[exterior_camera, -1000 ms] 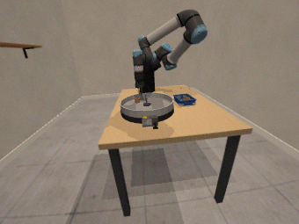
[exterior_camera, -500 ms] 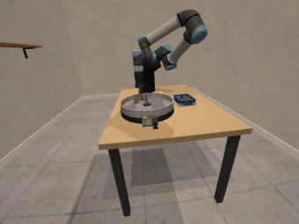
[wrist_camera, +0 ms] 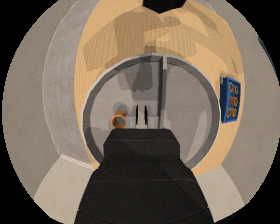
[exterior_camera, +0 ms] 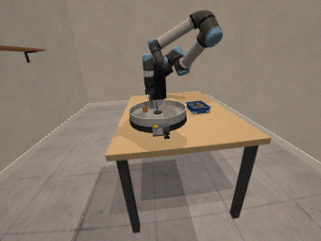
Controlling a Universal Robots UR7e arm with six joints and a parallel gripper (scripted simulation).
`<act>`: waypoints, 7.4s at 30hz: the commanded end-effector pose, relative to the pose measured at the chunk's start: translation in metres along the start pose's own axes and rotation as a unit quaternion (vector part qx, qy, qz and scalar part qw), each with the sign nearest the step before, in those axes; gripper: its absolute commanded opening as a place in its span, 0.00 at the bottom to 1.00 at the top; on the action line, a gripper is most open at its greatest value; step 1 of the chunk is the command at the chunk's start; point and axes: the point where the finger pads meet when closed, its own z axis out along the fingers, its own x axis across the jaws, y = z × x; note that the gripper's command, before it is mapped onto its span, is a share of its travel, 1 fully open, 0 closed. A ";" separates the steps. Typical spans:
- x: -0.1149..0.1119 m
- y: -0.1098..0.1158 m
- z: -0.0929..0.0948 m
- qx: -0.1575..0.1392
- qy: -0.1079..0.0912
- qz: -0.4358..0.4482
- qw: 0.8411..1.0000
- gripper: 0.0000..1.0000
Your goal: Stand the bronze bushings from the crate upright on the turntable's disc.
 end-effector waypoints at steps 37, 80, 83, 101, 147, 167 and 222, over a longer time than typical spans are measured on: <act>0.176 -0.013 -0.002 0.000 -0.001 0.000 1.000 0.36; 0.438 -0.034 -0.006 0.000 -0.001 0.000 1.000 0.36; 0.440 -0.034 -0.006 0.000 0.000 0.000 1.000 0.36; 0.442 -0.034 -0.007 0.000 0.000 0.000 1.000 0.36; 0.444 -0.034 -0.007 0.000 0.000 0.000 1.000 0.36; 0.444 -0.034 -0.007 0.000 0.000 0.000 1.000 0.36; 0.444 -0.035 0.063 0.000 0.000 0.000 1.000 0.36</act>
